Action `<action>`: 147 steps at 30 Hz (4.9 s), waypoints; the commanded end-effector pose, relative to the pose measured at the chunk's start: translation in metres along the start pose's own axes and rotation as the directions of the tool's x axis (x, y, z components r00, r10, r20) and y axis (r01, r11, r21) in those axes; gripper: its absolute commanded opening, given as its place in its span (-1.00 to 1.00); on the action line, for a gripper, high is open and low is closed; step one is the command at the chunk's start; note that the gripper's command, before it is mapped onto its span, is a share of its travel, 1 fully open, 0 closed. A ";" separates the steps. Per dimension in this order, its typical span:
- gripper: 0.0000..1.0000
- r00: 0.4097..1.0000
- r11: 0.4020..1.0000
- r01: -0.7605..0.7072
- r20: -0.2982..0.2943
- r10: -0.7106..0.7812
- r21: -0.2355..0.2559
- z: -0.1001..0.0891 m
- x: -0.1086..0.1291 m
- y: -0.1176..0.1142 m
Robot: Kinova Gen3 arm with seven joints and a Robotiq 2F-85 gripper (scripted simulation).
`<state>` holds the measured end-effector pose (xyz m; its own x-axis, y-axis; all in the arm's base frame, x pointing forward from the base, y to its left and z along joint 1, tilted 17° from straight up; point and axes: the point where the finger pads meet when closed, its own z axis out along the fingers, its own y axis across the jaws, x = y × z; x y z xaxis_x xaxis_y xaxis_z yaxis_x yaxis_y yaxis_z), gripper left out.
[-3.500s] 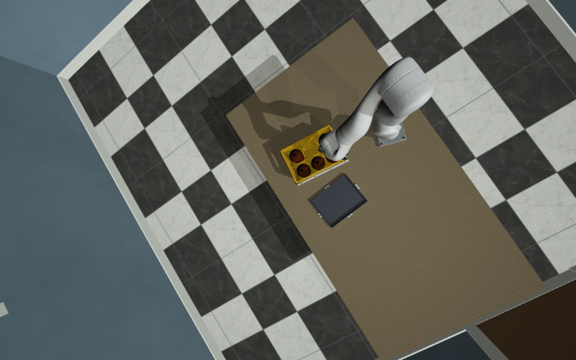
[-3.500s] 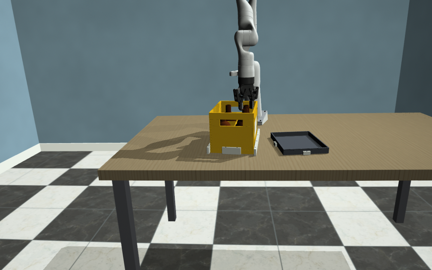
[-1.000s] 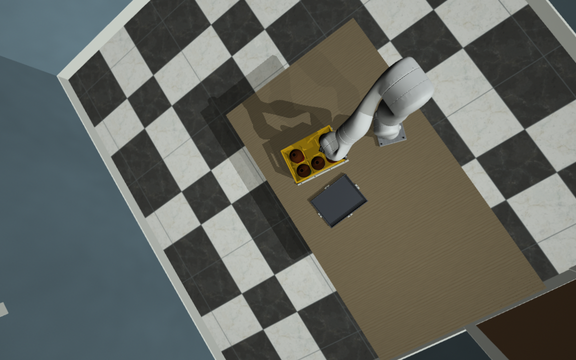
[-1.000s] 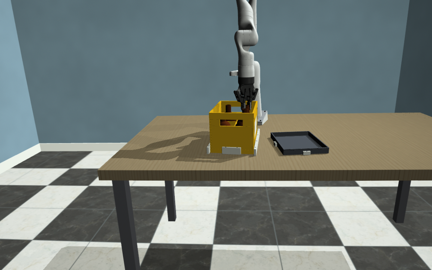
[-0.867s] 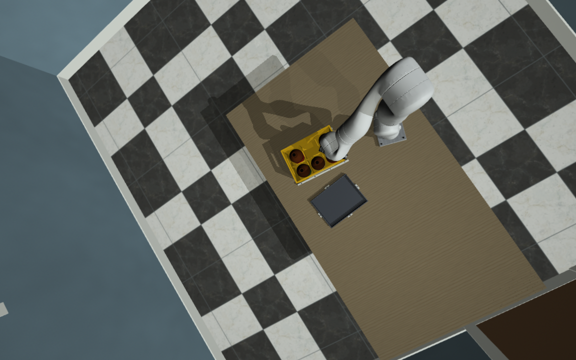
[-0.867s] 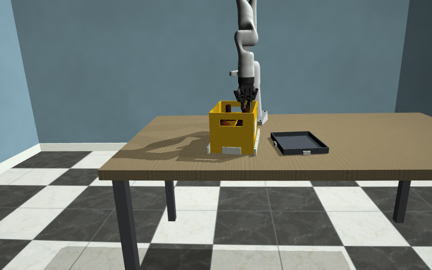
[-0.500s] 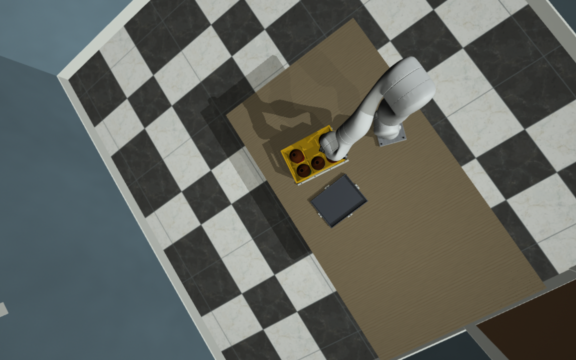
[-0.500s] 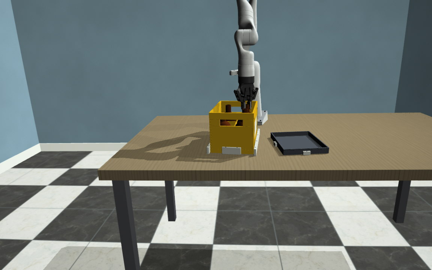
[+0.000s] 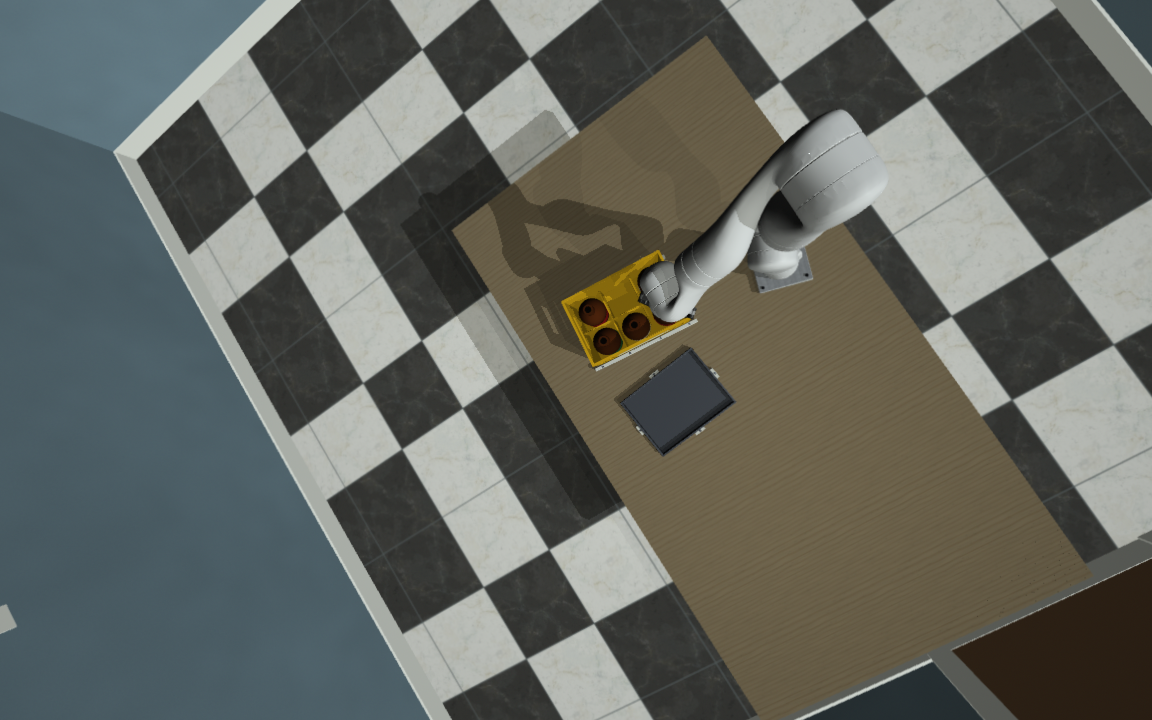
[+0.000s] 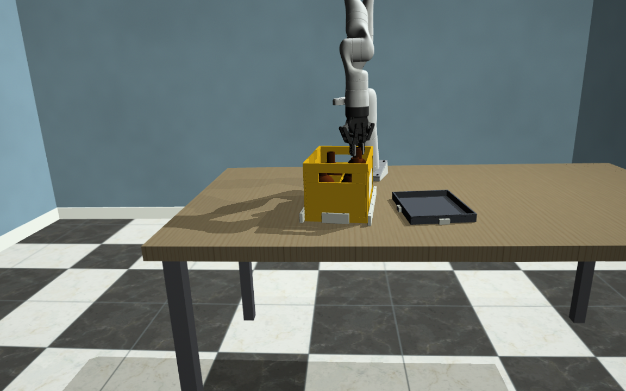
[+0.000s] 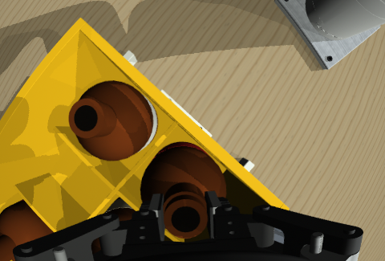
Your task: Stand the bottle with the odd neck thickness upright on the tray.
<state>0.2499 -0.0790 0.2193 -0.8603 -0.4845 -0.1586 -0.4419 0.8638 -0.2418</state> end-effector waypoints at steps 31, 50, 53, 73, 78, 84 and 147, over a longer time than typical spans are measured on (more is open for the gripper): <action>-1.00 1.000 1.000 0.001 0.005 -0.001 0.009 -0.024 -0.003 -0.001; -1.00 1.000 1.000 0.001 0.005 -0.001 0.009 -0.024 -0.003 -0.001; -1.00 1.000 1.000 0.001 0.005 -0.001 0.009 -0.024 -0.003 -0.001; -1.00 1.000 1.000 0.001 0.005 -0.001 0.009 -0.024 -0.003 -0.001; -1.00 1.000 1.000 0.001 0.005 -0.001 0.009 -0.025 -0.003 -0.001; -1.00 1.000 1.000 0.001 0.005 -0.001 0.009 -0.027 -0.003 -0.001; -1.00 1.000 1.000 0.001 0.005 -0.001 0.009 -0.065 -0.002 -0.001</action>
<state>0.2356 -0.0693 0.2818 -0.8588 -0.4859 -0.1624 -0.4407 0.8623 -0.2494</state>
